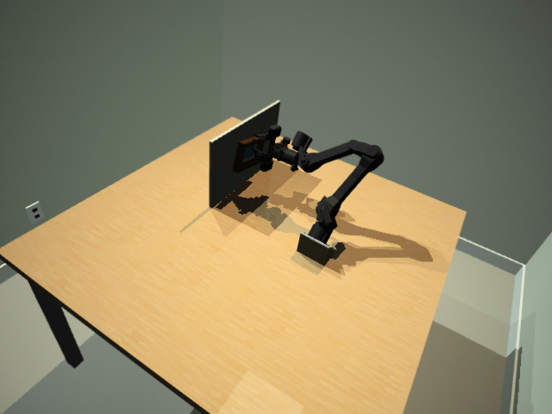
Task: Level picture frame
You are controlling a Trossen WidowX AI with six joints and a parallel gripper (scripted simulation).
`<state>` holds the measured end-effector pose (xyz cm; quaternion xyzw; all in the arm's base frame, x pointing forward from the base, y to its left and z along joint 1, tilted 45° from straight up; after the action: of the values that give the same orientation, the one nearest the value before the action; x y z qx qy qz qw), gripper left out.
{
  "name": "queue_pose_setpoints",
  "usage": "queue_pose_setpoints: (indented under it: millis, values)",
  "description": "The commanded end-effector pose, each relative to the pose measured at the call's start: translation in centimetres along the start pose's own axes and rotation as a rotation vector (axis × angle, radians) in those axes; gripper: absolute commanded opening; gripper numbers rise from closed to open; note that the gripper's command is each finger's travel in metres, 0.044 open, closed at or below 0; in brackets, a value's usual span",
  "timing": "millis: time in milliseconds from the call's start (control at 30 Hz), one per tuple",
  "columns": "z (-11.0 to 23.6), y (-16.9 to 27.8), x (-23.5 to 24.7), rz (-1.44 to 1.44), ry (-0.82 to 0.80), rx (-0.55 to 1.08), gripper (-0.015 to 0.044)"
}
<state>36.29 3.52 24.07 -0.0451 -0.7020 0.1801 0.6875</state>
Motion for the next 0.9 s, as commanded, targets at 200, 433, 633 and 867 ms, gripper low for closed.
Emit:
queue_pose_setpoints:
  millis: [200, 433, 633, 867]
  values:
    - [-0.06, -0.07, -0.05, 0.003, 0.002, -0.006, 0.0260]
    - [-0.06, -0.07, -0.05, 0.003, 0.002, -0.006, 0.0260]
    - [-0.09, -0.12, -0.08, 0.003, 0.001, -0.006, 0.0260]
    - [-0.09, -0.12, -0.08, 0.003, 0.001, -0.006, 0.0155]
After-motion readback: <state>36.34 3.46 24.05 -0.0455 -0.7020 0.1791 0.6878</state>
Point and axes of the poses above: the point midway between the two fingers, 35 mm back from their tips, its own z axis back along the fingers, its own x axis across the jaws, y = z × x, the point moved 3 cm from there along z, back along the fingers, and after that the axes turned 14 degrees about -z, right-handed, at the moved point
